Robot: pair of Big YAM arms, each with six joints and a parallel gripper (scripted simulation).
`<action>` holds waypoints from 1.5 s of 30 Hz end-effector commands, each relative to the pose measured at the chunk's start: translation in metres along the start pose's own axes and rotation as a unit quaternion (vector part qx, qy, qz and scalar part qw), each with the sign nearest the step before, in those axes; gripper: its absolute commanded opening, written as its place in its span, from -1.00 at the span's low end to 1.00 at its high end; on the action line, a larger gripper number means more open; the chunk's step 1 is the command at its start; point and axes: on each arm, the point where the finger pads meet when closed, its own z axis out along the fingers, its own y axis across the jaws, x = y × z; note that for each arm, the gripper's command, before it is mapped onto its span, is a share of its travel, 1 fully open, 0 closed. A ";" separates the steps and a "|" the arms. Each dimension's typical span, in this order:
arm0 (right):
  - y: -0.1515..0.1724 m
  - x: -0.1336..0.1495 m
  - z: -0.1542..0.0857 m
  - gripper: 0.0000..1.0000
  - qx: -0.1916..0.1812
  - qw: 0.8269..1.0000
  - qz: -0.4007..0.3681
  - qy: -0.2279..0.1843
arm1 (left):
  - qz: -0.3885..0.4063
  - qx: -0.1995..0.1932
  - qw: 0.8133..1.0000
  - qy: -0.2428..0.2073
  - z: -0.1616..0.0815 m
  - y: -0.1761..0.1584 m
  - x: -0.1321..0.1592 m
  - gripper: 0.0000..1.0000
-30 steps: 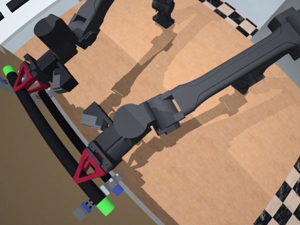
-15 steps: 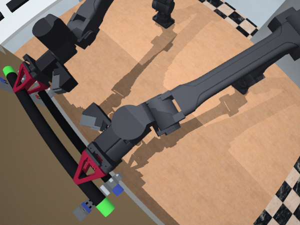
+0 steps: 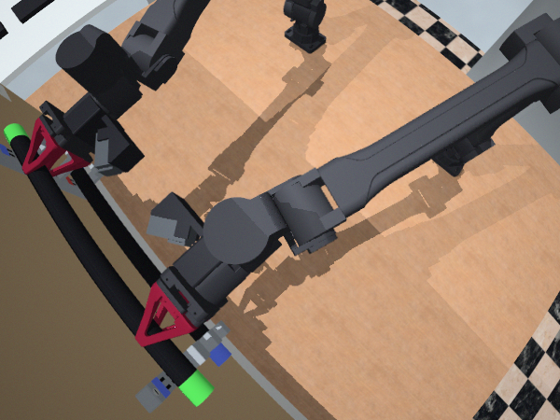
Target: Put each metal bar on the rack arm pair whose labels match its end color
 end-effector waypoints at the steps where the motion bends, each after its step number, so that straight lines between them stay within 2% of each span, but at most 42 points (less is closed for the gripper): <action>1: -0.066 0.001 0.004 -1.00 0.048 0.999 0.017 0.004 | -0.013 -0.046 0.999 0.009 0.002 0.070 0.013 -1.00; 45: -0.097 0.005 -0.006 -1.00 0.047 0.999 0.017 0.004 | -0.013 -0.046 0.999 0.009 -0.005 0.100 0.009 -1.00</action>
